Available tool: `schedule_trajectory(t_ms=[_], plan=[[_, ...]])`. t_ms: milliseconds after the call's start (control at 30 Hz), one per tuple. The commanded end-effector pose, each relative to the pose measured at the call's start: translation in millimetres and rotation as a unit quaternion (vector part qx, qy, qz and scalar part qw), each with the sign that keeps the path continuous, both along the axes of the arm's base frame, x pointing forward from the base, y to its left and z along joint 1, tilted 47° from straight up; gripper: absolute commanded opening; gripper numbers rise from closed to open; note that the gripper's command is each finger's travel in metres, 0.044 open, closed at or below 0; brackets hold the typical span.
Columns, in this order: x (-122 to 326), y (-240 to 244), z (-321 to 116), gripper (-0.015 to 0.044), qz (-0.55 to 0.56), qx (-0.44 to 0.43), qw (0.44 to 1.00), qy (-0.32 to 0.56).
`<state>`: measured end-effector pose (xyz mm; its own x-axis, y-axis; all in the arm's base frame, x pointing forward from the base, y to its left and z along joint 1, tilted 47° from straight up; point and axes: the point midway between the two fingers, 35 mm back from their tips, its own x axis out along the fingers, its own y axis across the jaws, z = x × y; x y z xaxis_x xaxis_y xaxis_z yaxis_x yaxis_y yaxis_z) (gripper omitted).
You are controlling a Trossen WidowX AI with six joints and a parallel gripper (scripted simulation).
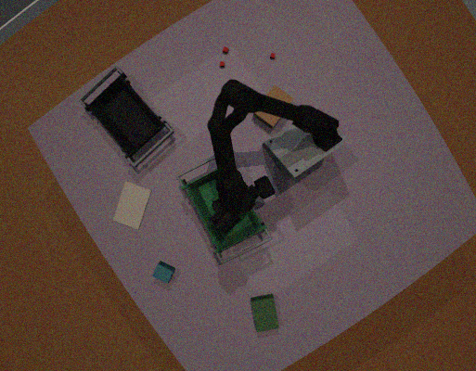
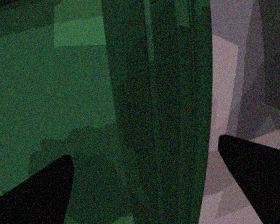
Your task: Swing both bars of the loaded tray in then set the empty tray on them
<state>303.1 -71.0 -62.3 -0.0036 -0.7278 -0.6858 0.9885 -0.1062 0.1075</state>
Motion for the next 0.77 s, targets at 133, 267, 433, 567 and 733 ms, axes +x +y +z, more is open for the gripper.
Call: schedule_trajectory(t_ms=[133, 267, 433, 567, 733], plan=[[3, 13, 10, 0.044, 0.001, 0.003, 1.0, 0.0], [6, 34, 28, 0.044, 0.001, 0.005, 1.0, 0.0], [5, 62, 55, 0.044, 0.001, 0.006, 1.0, 0.001], [1, 80, 75, 0.044, 0.001, 0.004, 1.0, 0.002], [-6, 81, 74, 0.044, 0.001, 0.004, 1.0, 0.002]])
